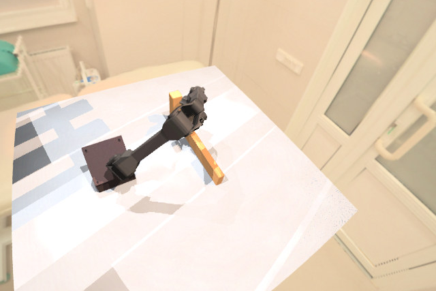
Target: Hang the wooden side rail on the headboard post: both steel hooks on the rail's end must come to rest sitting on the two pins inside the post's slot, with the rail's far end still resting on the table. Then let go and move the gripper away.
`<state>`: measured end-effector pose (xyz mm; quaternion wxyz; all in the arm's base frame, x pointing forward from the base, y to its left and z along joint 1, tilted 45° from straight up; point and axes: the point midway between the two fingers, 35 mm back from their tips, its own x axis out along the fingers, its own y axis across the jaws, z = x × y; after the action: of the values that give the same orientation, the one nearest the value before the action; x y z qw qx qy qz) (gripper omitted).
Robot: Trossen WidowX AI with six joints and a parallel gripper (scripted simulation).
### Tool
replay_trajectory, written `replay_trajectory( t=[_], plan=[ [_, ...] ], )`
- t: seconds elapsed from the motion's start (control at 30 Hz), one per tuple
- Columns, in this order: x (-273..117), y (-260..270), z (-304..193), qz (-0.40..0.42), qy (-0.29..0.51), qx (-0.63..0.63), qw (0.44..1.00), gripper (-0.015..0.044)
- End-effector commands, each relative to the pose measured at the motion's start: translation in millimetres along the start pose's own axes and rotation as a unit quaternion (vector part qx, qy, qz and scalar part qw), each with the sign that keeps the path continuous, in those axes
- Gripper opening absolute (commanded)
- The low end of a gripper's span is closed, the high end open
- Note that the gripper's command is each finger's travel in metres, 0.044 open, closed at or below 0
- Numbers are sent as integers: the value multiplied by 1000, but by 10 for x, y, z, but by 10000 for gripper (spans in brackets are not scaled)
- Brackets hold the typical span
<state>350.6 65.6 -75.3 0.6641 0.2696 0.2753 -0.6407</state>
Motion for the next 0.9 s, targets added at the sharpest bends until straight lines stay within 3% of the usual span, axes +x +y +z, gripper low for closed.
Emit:
replay_trajectory(
  t=[0.0, 0.87],
  plan=[
    [-58, 22, -41, 8, 4, -1, 1000, 0],
    [-34, -6, -71, 8, 4, -1, 1000, 0]
  ],
)
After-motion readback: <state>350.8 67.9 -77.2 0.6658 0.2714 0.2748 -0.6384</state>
